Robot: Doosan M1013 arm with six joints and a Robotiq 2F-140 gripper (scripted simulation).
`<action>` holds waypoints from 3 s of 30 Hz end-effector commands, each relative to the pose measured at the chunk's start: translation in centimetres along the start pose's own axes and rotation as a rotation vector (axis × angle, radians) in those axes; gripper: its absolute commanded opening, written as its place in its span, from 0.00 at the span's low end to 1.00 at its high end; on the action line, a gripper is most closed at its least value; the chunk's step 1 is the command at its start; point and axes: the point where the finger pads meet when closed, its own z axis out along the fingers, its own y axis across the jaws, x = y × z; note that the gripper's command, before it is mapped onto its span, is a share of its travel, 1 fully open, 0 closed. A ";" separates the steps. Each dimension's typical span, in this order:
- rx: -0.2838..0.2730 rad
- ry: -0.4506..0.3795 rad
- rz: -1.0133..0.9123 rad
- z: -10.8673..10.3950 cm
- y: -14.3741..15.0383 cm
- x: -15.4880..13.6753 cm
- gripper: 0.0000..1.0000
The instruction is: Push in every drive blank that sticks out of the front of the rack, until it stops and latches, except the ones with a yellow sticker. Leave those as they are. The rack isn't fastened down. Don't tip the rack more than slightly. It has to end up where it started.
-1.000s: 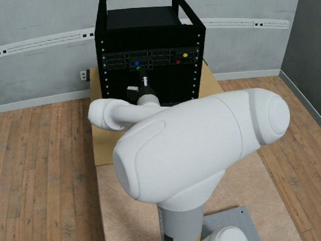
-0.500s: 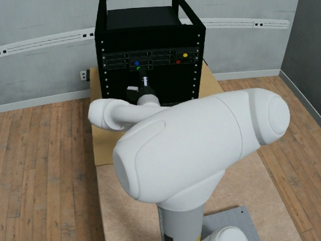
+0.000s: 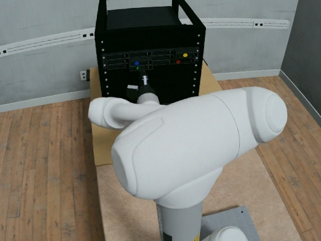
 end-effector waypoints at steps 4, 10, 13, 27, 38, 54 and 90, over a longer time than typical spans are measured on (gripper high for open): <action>0.001 0.001 0.002 0.6 0.0 0.0 0.10; 0.001 0.001 0.002 0.7 0.0 0.0 0.10; 0.001 0.001 0.002 1.2 0.0 0.0 0.10; 0.001 0.001 0.002 1.6 0.0 0.0 0.10; 0.001 0.001 0.002 2.6 0.0 0.0 0.10; 0.001 0.001 0.002 2.9 0.0 0.0 0.10; 0.001 0.001 0.002 3.5 0.0 0.0 0.10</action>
